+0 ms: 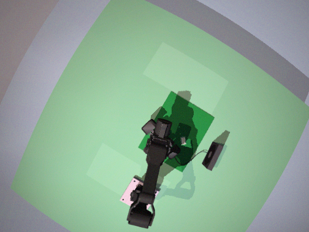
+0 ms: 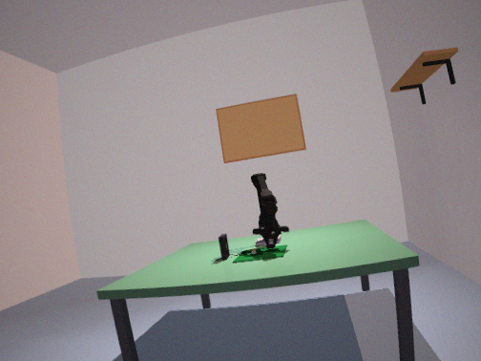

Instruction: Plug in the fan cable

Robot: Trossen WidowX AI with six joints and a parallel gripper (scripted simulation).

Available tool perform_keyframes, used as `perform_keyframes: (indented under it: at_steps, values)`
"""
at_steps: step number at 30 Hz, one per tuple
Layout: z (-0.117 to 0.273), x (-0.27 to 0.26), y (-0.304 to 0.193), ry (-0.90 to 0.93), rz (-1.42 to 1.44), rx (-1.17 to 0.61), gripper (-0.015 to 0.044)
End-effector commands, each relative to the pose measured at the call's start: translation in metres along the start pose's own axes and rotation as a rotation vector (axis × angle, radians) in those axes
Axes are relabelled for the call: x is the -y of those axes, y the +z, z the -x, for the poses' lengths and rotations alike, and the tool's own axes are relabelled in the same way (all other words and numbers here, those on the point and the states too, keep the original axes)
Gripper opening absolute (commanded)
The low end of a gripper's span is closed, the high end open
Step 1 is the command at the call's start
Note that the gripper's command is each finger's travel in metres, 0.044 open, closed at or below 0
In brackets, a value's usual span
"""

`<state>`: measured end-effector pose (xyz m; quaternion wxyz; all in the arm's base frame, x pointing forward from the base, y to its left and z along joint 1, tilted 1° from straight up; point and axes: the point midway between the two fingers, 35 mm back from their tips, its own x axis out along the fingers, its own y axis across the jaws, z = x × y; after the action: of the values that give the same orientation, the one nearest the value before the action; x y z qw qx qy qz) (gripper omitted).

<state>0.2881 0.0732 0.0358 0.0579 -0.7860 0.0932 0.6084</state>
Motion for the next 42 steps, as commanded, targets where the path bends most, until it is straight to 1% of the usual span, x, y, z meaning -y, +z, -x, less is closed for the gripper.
perform_keyframes:
  at_steps: [1,13,17,42]
  values:
    - [0.016,0.002,-0.008,-0.011,-0.002,-0.017,0.0]
    - [0.053,0.001,-0.014,-0.012,0.0,-0.014,0.0]
    - [0.055,-0.001,-0.014,-0.011,-0.022,-0.012,0.0]
    - [0.057,-0.043,-0.001,0.046,-0.863,0.067,0.0]
